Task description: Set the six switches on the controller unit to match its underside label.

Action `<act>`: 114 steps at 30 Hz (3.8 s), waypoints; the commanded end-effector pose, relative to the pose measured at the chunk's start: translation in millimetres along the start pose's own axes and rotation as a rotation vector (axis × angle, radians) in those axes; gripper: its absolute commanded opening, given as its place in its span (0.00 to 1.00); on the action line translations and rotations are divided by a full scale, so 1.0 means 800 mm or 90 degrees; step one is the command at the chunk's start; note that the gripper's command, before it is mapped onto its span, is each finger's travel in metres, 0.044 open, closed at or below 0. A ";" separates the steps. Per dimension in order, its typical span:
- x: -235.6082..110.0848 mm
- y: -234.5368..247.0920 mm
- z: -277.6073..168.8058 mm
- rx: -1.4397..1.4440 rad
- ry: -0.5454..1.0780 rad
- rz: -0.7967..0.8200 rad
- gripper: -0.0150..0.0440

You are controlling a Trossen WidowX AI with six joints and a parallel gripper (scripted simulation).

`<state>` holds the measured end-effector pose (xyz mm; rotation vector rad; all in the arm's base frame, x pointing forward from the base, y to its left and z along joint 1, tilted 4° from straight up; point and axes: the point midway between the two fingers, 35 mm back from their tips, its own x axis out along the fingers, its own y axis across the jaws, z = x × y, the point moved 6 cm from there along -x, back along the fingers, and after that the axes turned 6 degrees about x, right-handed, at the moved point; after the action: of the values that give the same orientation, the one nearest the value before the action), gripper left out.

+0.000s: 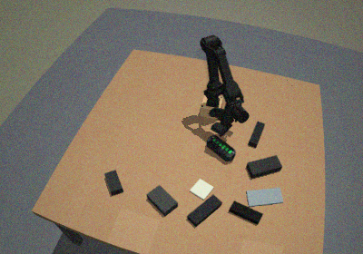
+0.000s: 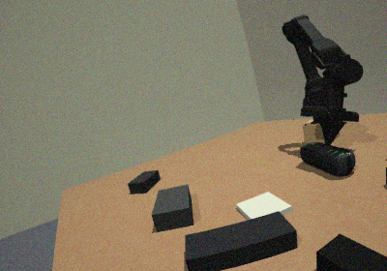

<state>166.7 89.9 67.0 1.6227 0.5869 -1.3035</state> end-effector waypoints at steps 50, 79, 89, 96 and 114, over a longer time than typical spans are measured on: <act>0.041 0.000 0.004 0.121 -0.006 -0.001 0.25; -0.030 0.010 0.001 0.054 -0.008 -0.007 0.39; -0.043 0.036 -0.033 -0.397 -0.015 -0.056 0.83; -0.048 0.055 -0.057 -0.711 0.002 -0.095 1.00; -0.048 0.104 -0.113 -1.506 0.145 -0.170 1.00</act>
<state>247.3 132.0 131.8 -0.0700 1.4519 -0.2127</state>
